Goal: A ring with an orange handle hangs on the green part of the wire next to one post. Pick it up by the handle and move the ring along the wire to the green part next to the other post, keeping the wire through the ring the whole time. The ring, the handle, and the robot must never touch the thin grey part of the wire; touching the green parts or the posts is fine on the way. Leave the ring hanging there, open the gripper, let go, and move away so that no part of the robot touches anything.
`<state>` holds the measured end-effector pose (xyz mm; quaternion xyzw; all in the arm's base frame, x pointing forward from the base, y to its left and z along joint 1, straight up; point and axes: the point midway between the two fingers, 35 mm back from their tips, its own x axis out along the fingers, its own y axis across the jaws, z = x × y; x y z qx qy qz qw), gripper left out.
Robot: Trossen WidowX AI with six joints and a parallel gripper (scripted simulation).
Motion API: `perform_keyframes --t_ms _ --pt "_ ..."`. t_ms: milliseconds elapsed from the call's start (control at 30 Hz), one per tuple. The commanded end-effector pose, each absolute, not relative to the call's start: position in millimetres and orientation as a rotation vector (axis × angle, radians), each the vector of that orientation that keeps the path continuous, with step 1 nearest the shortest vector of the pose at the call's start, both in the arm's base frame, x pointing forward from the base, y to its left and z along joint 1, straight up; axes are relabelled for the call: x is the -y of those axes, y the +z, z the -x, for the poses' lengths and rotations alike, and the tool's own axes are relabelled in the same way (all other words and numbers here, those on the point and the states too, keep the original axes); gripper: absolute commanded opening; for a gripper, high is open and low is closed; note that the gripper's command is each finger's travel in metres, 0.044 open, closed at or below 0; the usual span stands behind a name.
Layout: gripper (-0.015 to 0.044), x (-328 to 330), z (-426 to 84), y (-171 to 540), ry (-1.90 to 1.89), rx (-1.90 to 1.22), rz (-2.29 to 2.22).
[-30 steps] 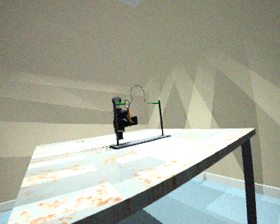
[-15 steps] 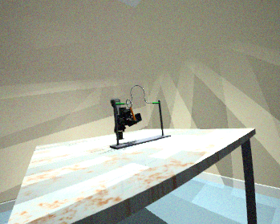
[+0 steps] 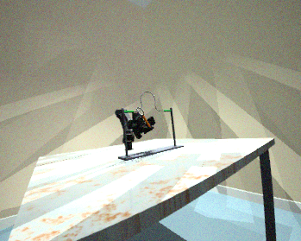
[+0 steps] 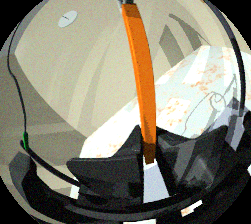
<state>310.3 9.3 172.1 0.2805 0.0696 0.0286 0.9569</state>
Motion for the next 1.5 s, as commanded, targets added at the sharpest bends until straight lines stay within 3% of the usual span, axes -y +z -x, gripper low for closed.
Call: perform_keyframes --t_ms 0,1467 --pt "-0.015 -20.5 -304.2 188.0 0.08 -0.171 -0.658" --pt "-0.015 -61.5 -250.7 277.5 0.38 -0.526 -1.221"
